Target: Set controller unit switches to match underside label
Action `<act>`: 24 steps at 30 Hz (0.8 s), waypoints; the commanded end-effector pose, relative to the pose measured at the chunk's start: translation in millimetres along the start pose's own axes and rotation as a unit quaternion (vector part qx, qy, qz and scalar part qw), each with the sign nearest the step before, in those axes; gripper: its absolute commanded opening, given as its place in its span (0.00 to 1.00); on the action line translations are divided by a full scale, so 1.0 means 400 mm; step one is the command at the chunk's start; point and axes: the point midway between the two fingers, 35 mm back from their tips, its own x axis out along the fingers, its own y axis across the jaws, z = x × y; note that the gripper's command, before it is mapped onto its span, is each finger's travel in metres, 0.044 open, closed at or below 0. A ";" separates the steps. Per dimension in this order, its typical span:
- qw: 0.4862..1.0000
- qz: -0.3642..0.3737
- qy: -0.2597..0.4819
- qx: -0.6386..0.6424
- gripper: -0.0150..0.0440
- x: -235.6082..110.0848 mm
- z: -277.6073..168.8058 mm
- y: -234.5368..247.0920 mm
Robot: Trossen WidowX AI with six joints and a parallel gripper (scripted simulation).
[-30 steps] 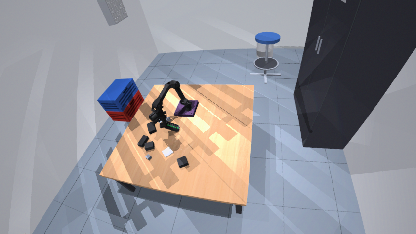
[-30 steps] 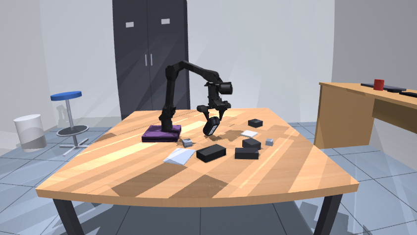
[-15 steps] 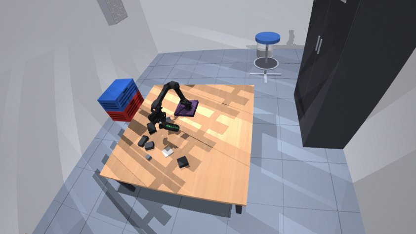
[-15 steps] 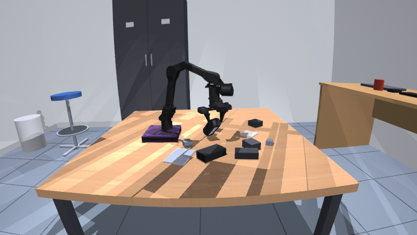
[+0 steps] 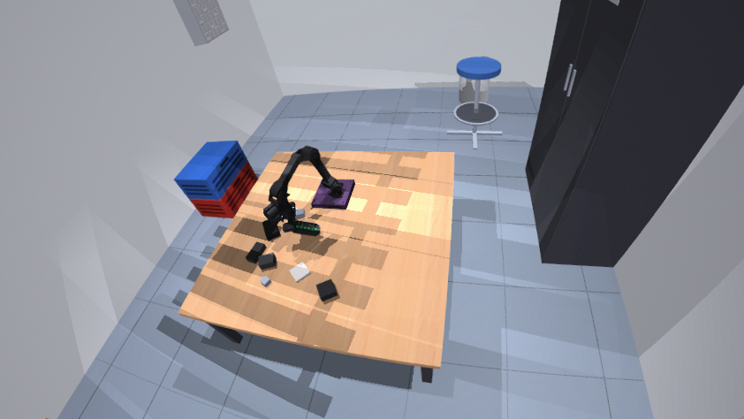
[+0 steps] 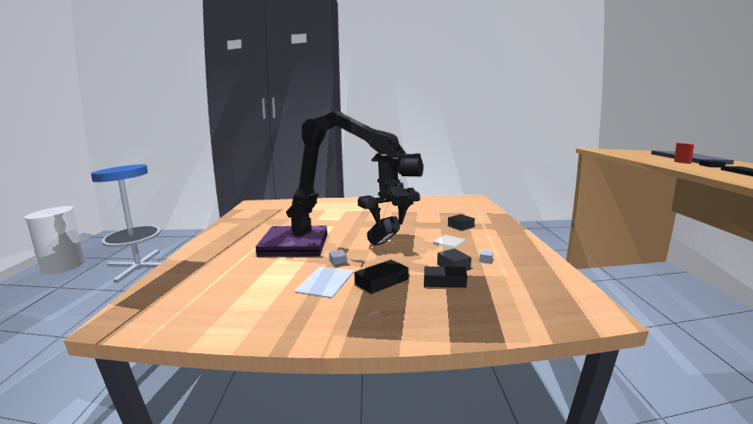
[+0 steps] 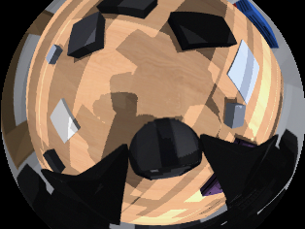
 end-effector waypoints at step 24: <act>1.000 -0.007 0.011 -0.005 0.83 0.057 0.023 0.001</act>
